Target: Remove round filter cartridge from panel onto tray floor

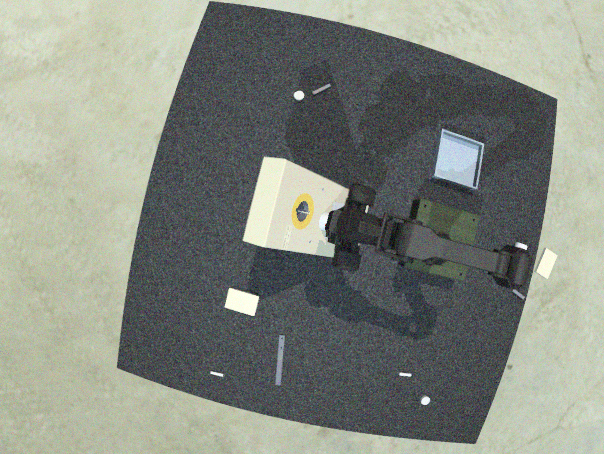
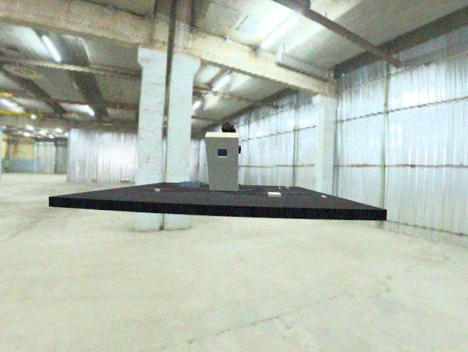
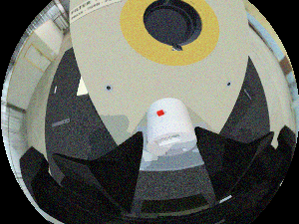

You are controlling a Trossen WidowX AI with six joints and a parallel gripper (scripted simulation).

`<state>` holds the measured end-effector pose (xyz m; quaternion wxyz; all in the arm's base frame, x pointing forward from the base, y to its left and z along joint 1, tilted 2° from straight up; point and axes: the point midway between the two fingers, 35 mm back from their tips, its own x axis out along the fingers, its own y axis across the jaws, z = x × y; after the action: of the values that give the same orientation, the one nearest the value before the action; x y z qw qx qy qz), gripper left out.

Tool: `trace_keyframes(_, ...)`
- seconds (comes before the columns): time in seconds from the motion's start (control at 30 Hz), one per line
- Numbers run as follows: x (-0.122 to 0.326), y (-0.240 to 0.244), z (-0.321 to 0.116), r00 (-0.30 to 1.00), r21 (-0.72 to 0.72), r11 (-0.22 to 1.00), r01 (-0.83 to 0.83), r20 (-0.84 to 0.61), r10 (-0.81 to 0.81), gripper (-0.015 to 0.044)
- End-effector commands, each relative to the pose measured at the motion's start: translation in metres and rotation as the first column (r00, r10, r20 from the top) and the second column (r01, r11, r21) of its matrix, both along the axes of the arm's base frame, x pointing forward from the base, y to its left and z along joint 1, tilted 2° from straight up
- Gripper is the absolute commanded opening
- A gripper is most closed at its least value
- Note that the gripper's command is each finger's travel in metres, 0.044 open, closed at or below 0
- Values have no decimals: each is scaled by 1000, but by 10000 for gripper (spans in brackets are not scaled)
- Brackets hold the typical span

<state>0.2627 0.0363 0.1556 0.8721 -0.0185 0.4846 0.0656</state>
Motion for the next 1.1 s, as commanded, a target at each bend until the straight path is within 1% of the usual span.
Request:
trace_keyframes(0.0, 0, 0, 1, 1000, 0, 1000, 0, 2, 0, 226)
trace_keyframes(0.2, 0, 0, 1, 1000, 0, 1000, 0, 2, 0, 186)
trace_keyframes(0.43, 5, 0, 8, 1000, 0, 1000, 0, 2, 0, 2)
trace_keyframes(0.67, 12, 1, 24, 1000, 0, 1000, 0, 2, 0, 0)
trace_keyframes(1.07, -15, -5, 81, 1000, -1, 1000, 0, 0, 0, 0)
